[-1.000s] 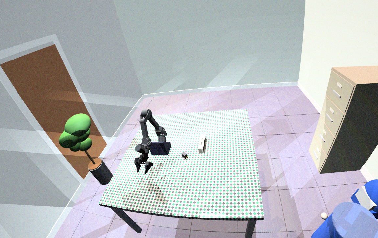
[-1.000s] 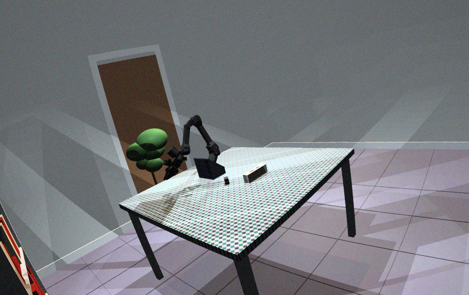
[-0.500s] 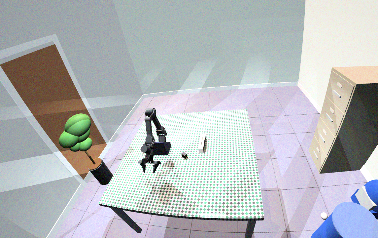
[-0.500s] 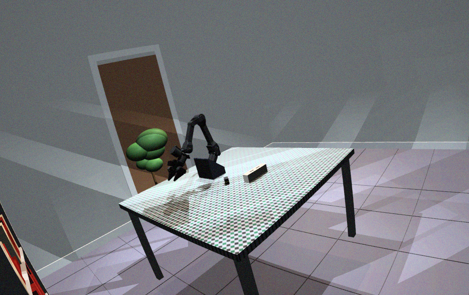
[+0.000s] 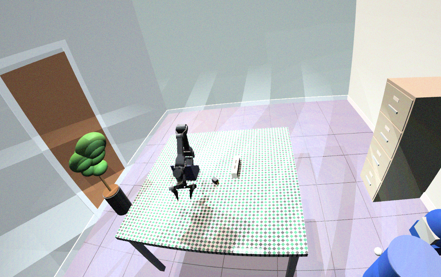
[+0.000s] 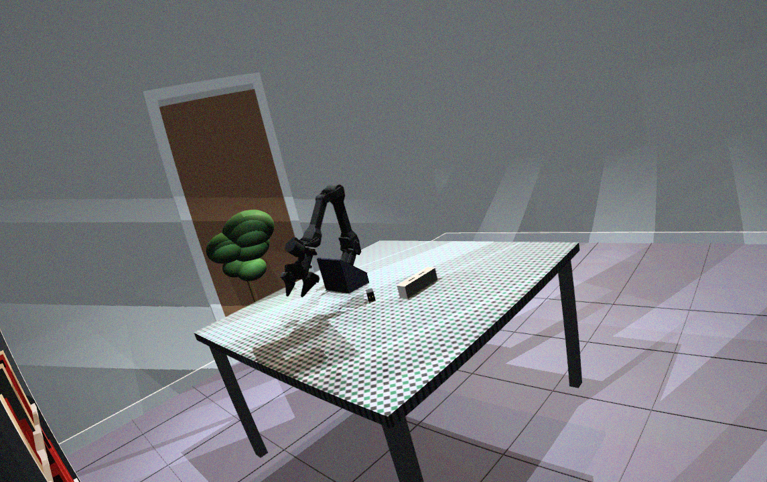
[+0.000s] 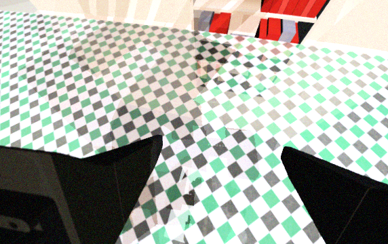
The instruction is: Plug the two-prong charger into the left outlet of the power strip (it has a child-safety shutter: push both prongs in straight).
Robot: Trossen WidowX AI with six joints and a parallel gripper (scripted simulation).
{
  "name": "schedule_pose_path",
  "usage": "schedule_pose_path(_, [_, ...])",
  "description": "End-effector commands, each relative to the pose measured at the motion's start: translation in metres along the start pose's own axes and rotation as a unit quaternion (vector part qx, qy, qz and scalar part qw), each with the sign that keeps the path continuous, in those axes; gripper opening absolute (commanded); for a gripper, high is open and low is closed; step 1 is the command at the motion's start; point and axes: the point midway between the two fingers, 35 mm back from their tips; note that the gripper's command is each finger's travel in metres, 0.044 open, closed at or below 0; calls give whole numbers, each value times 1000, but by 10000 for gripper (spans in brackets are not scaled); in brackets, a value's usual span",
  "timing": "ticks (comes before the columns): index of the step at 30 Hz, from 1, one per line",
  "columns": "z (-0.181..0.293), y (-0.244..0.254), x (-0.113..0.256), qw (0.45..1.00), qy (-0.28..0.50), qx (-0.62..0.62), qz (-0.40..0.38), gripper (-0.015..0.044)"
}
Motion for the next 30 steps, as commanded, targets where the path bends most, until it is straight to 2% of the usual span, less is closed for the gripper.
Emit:
schedule_pose_path(1, [1,19,4,999,13,32,-17,440])
schedule_pose_path(30, [83,126,47,951,192,223,-95,440])
Point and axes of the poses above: the point midway between the two fingers, 35 mm back from their tips, its own x axis back along the fingers, its own y axis across the jaws, z = x × y
